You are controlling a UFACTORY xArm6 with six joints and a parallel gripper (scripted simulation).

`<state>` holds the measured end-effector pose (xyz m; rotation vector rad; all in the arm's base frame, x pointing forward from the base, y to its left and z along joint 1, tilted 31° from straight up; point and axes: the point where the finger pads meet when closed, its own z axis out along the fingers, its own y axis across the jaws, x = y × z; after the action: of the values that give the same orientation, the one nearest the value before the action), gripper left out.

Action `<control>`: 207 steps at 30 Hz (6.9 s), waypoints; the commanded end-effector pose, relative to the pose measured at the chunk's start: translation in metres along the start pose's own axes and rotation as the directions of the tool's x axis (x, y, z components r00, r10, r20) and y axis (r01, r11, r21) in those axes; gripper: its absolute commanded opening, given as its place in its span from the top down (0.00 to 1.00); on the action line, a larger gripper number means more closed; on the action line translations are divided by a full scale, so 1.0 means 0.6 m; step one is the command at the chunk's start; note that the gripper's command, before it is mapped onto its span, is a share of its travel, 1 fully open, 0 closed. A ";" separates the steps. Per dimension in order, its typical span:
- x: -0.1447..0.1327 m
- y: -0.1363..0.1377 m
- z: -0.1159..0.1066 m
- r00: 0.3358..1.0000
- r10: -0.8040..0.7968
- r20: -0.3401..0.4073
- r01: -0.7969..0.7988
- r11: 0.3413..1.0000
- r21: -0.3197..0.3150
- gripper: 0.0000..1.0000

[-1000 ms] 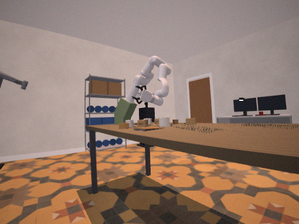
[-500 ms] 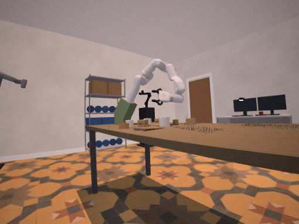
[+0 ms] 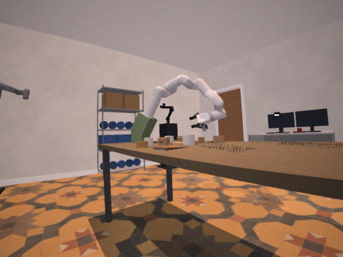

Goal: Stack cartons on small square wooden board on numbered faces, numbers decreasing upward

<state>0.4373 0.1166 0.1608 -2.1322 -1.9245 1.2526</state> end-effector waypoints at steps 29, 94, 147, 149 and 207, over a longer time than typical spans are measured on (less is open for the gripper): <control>0.074 0.059 0.063 0.093 0.757 -0.647 -0.678 0.524 0.516 0.00; 0.074 0.059 0.063 -0.515 0.580 -0.631 -0.620 0.256 0.742 0.00; 0.111 0.111 0.077 -0.515 0.581 -0.631 -0.620 0.255 0.742 0.00; 0.112 0.113 0.078 -0.515 0.581 -0.631 -0.620 0.255 0.742 0.00; 0.138 0.146 0.088 -0.515 0.580 -0.631 -0.620 0.256 0.742 1.00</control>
<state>0.4746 0.1389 0.0358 -2.7858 0.3164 -0.6754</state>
